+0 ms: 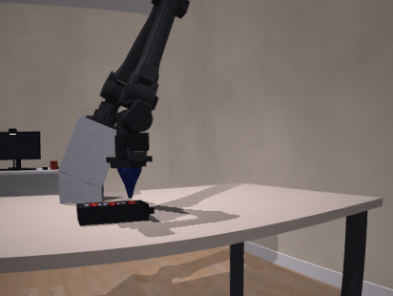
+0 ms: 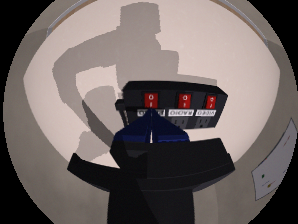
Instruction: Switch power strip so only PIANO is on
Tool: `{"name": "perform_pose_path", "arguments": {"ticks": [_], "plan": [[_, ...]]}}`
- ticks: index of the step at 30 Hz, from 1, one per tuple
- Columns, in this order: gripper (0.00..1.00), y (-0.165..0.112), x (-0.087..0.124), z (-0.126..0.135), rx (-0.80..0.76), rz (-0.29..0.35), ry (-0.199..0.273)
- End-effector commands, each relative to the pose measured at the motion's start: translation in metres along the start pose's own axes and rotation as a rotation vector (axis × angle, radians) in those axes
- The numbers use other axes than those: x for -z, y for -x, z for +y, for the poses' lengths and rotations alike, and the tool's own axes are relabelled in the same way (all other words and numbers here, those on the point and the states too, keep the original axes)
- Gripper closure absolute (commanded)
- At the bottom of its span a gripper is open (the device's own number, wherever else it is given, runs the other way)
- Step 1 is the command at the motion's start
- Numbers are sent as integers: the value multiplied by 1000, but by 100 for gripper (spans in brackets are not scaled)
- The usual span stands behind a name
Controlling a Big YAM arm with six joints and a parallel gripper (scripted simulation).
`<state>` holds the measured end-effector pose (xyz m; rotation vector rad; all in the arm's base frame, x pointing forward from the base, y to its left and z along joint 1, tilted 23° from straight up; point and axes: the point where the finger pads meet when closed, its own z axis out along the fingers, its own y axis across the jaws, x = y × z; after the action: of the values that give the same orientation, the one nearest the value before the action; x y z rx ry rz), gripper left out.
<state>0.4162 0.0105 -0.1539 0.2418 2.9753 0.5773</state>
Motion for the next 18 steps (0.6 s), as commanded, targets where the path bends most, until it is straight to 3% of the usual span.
{"name": "perform_pose_path", "arguments": {"ticks": [1, 18], "plan": [[100, 7, 3, 7, 9, -24, 1], [100, 11, 5, 7, 9, -29, 1]]}}
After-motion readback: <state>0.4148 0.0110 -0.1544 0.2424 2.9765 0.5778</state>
